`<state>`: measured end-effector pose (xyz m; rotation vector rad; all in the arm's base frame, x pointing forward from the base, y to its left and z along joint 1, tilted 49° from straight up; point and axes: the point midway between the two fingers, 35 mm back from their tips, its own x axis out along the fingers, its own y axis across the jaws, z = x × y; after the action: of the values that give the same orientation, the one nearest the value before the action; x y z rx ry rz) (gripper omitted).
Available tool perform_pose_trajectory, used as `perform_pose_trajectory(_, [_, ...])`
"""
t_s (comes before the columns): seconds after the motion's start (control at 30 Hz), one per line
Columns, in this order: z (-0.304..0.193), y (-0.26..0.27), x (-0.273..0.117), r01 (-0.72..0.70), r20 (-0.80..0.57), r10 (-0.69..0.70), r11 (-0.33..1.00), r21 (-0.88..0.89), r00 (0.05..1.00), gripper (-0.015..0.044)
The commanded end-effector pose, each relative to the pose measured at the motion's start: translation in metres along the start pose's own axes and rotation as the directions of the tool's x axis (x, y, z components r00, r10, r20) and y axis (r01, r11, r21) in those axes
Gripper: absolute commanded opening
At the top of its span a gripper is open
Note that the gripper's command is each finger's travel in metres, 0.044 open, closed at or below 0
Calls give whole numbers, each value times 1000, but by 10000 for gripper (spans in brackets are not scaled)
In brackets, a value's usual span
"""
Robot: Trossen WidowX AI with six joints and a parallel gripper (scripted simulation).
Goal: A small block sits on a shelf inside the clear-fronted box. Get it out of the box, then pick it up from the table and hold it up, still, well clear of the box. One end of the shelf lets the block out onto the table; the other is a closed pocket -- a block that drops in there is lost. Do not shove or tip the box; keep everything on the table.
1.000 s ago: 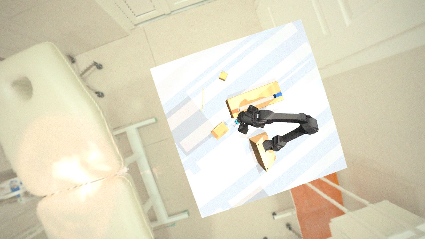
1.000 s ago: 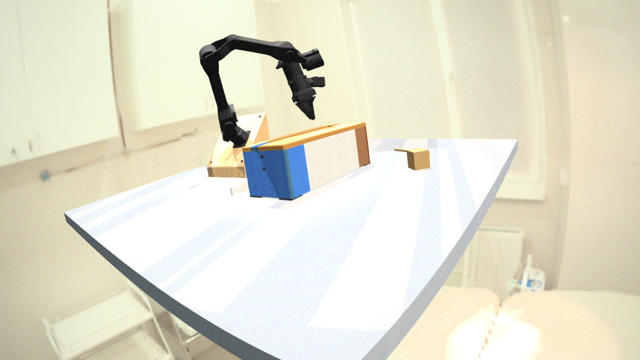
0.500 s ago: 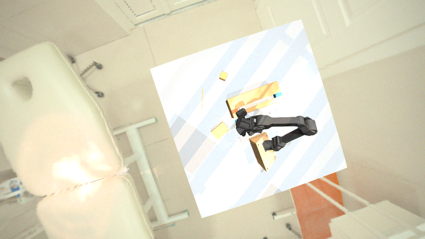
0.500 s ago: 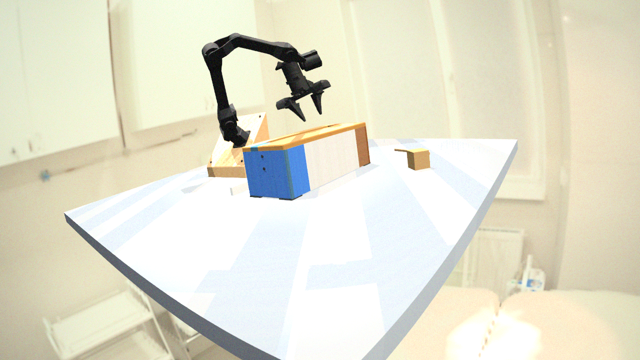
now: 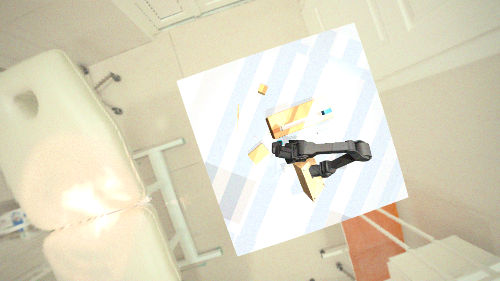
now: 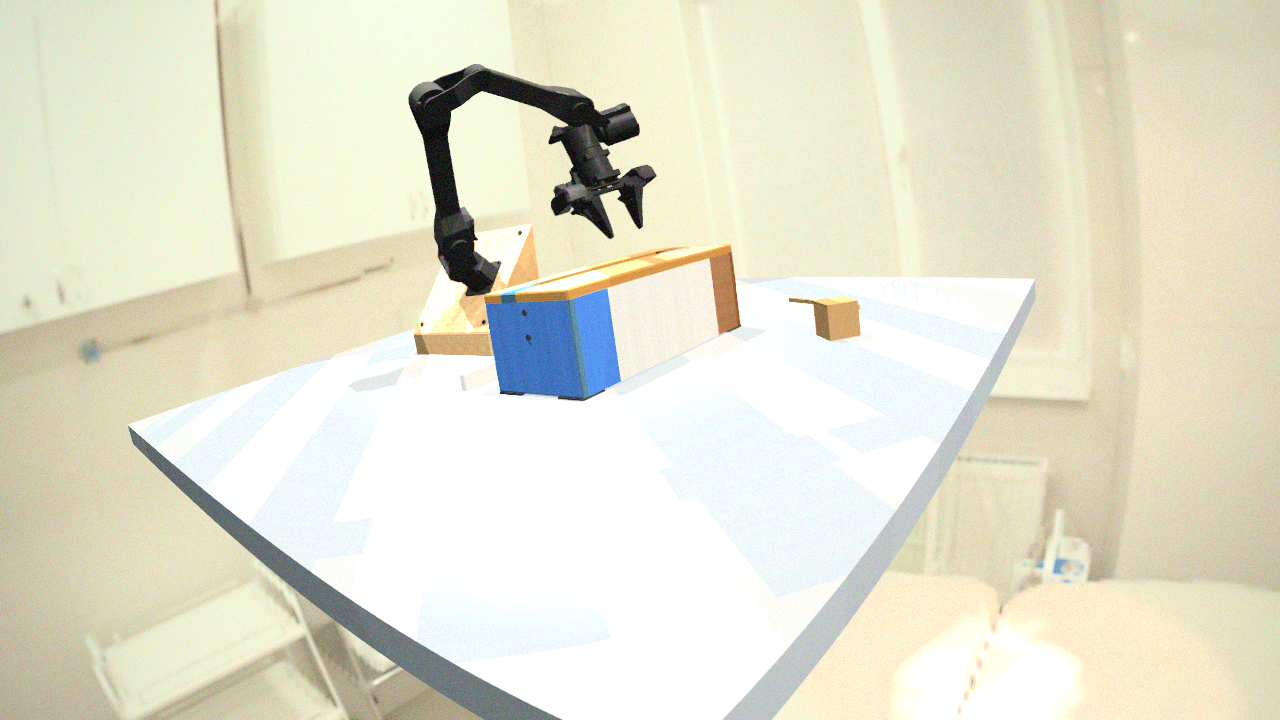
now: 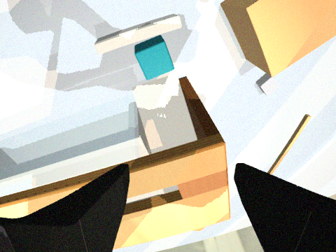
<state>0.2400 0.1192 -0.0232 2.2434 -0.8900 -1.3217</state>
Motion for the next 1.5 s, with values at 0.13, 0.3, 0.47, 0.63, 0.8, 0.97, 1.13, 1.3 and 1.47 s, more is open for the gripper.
perform_pose_trajectory(0.13, [4,-3,0,-25,-45,12,953,-302,999,285])
perform_pose_trajectory(0.3, [7,-4,11,-23,-44,10,953,-302,999,285])
perform_pose_trajectory(0.47, [30,7,81,-26,-47,12,953,-302,999,285])
perform_pose_trajectory(0.63, [34,11,89,-29,-48,15,953,-302,999,285])
perform_pose_trajectory(0.8, [36,11,94,-28,-47,14,953,-302,999,285])
perform_pose_trajectory(0.97, [38,11,102,-27,-47,14,953,-302,999,285])
perform_pose_trajectory(1.13, [41,12,109,-27,-45,14,953,-302,999,285])
perform_pose_trajectory(1.3, [44,13,116,-28,-44,15,953,-302,999,285])
perform_pose_trajectory(1.47, [47,15,124,-28,-45,15,953,-303,999,285])
